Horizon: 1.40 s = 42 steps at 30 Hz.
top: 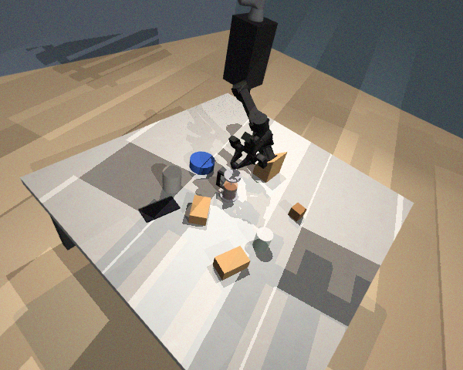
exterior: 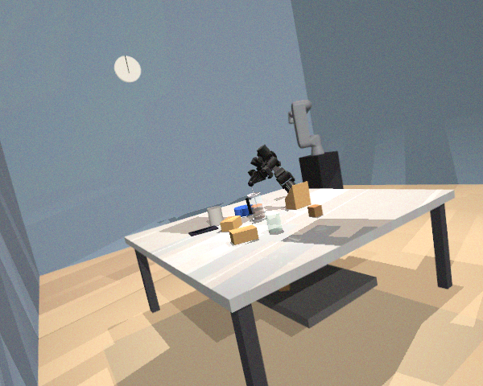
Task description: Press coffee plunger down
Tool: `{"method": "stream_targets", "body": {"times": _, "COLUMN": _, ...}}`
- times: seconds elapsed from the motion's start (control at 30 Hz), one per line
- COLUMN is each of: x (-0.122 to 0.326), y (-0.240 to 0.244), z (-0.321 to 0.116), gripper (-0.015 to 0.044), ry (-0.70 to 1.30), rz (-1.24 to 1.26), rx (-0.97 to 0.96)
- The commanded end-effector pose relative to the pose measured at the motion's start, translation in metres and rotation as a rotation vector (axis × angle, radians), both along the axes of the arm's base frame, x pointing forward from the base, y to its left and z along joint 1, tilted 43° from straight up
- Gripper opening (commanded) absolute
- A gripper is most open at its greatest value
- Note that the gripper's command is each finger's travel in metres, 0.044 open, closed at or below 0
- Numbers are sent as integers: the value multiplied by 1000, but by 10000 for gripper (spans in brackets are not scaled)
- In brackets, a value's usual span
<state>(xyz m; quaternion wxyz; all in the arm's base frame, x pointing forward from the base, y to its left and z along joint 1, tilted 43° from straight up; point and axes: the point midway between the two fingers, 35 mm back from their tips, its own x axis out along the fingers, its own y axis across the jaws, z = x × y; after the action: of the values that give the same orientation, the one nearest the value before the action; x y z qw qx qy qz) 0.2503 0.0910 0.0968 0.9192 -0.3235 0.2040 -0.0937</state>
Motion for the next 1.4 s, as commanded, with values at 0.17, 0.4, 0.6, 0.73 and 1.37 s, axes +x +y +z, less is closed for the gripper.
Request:
{"method": "stream_targets", "body": {"times": 0.17, "x": 2, "y": -21, "z": -21, "gripper": 122, "ry": 38, "rz": -11, "rx": -50}}
{"method": "stream_targets", "body": {"times": 0.4, "x": 7, "y": -20, "z": -20, "gripper": 122, "ry": 37, "rz": -11, "rx": -50}}
{"method": "stream_targets", "body": {"times": 0.6, "x": 9, "y": -19, "z": -20, "gripper": 122, "ry": 37, "rz": -12, "rx": -50}}
{"method": "stream_targets", "body": {"times": 0.73, "x": 10, "y": -19, "z": -20, "gripper": 122, "ry": 36, "rz": -12, "rx": -50}}
{"method": "stream_targets", "body": {"times": 1.37, "x": 12, "y": -16, "z": -21, "gripper": 122, "ry": 36, "rz": -12, "rx": -50}}
